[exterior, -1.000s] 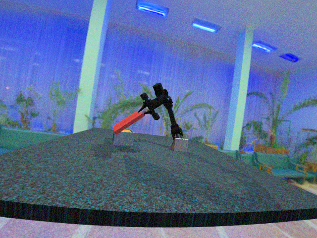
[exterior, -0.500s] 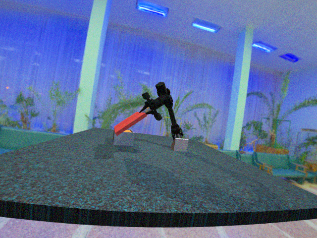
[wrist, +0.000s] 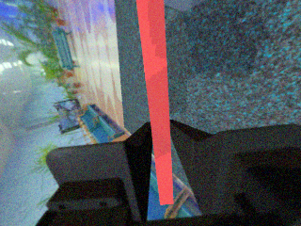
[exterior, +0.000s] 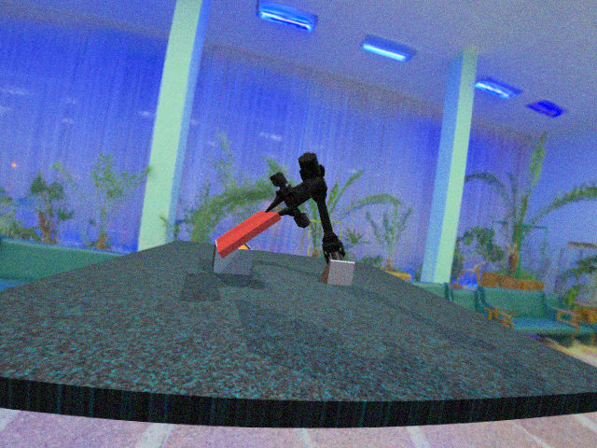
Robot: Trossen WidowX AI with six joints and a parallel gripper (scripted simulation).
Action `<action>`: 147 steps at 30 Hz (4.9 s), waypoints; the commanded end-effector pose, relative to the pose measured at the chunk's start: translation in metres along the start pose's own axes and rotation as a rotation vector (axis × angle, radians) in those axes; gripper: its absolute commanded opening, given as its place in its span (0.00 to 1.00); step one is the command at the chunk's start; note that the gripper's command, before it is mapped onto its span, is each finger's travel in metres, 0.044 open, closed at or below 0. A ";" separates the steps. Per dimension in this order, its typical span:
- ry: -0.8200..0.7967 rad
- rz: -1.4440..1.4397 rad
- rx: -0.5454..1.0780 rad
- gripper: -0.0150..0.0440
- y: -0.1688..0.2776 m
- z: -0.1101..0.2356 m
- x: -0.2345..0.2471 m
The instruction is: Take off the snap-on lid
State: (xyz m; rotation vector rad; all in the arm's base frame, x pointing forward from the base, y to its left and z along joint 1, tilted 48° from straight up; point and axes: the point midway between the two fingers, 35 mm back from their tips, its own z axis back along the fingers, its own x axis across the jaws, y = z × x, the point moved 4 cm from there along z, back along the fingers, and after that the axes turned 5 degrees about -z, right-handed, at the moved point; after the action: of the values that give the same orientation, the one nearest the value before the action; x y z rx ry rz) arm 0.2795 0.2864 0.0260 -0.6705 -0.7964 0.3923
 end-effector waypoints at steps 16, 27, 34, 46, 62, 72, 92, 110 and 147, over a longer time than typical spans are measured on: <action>-0.008 -0.010 -0.001 0.25 0.037 0.004 -0.003; -0.008 -0.011 -0.001 0.25 0.059 0.006 -0.006; -0.008 -0.011 0.000 0.25 0.072 0.008 -0.008; -0.008 -0.011 0.000 0.25 0.070 0.002 -0.015; -0.008 -0.011 0.000 0.25 0.069 -0.007 -0.025; -0.008 -0.011 0.000 0.25 0.069 -0.012 -0.031; -0.008 -0.011 -0.001 0.25 0.068 -0.022 -0.043; -0.009 -0.011 -0.001 0.25 0.067 -0.032 -0.054; -0.009 -0.011 -0.002 0.25 0.065 -0.051 -0.077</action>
State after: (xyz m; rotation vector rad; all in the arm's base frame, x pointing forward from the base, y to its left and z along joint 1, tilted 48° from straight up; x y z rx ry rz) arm 0.2637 0.2720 -0.0834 -0.6616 -0.8034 0.3823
